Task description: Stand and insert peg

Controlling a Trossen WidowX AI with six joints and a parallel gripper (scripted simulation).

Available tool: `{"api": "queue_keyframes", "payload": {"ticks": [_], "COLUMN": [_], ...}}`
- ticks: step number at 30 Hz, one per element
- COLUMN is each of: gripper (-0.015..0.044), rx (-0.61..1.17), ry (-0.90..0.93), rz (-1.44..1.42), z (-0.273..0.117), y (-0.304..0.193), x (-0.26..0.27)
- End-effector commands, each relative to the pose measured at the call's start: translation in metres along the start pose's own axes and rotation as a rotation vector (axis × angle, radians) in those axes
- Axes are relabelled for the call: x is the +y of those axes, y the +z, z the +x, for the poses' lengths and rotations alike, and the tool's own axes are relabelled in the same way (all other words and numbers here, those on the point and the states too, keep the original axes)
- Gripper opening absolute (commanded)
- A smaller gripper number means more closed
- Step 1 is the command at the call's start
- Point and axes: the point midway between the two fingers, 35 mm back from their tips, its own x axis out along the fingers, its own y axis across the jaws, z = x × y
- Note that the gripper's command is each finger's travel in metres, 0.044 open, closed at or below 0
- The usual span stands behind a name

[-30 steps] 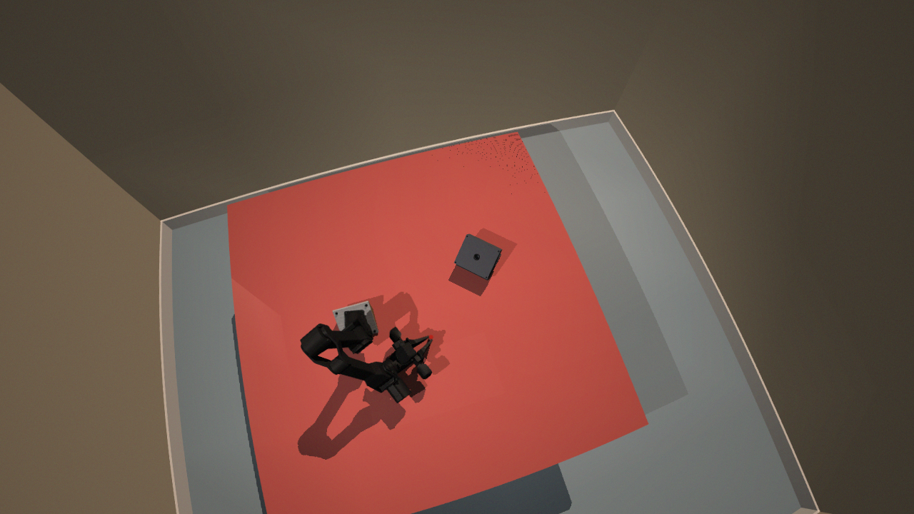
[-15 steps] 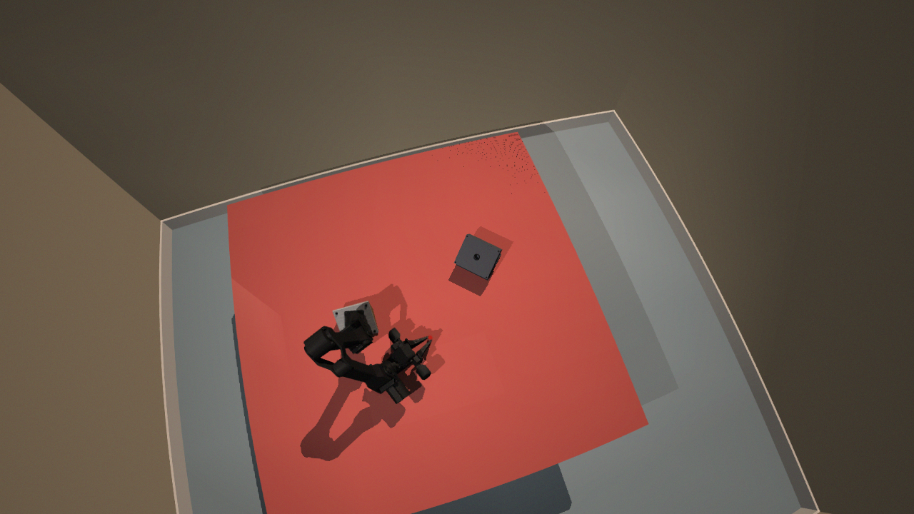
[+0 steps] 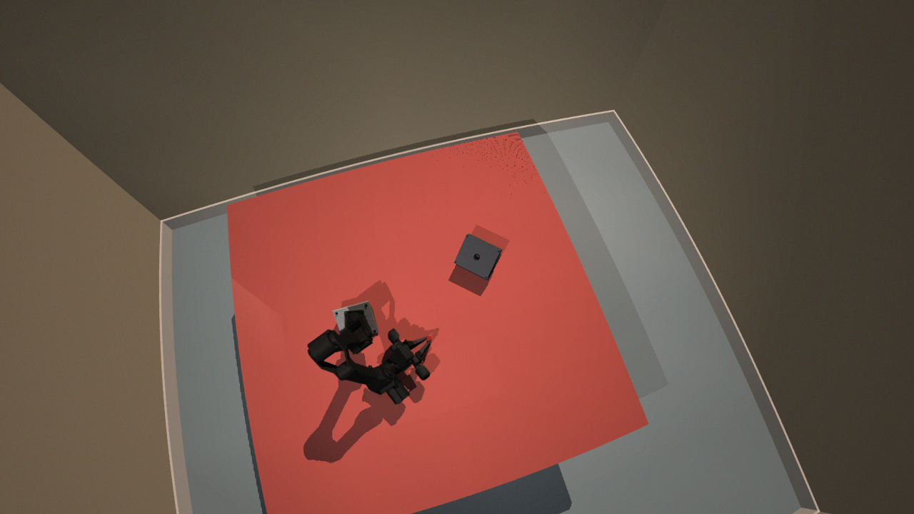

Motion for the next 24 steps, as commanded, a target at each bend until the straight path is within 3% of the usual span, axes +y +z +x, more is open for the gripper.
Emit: {"api": "queue_keyframes", "payload": {"ticks": [1,24], "gripper": [0.0050,0.0050], "rx": [0.001,-0.040], "ry": [0.000,0.000], "rz": [0.000,-0.004], "z": [-0.0010,-0.0040], "y": [-0.0024,-0.0045], "x": [0.0001,0.0005]}}
